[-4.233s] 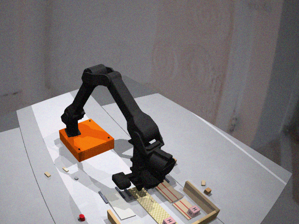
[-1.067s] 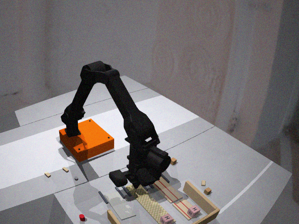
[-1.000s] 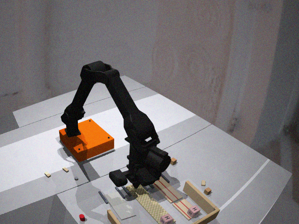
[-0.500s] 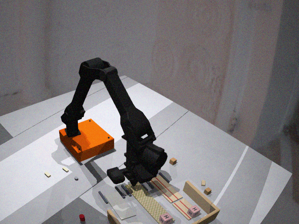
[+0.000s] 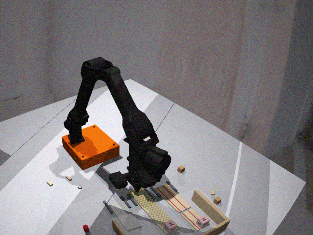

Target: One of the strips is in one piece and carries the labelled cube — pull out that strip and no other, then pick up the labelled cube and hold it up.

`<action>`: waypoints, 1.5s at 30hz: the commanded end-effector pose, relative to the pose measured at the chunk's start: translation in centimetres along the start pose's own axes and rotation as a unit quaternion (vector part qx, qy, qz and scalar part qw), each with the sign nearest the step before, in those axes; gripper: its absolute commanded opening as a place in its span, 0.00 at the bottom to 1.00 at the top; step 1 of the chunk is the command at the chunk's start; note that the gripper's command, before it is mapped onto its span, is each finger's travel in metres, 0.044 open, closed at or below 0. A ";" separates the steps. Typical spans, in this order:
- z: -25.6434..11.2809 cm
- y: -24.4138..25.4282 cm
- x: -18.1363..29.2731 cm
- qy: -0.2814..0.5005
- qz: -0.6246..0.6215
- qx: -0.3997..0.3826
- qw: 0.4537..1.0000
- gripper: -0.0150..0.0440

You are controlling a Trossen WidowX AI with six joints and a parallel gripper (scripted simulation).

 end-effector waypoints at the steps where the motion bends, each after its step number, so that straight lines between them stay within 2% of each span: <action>1: 0.4 0.1 1.0 0.011 0.000 0.000 1.000 0.25; 45: 0.6 0.9 7.5 0.014 0.000 0.000 1.000 0.25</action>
Point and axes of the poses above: the point midway between the two fingers, 35 mm back from their tips, its own z axis out along the fingers, its own y axis across the jaws, x = y × z, the point moved 10 cm from there along -z, back along the fingers, and after that the axes turned 6 degrees about -z, right-handed, at the moved point
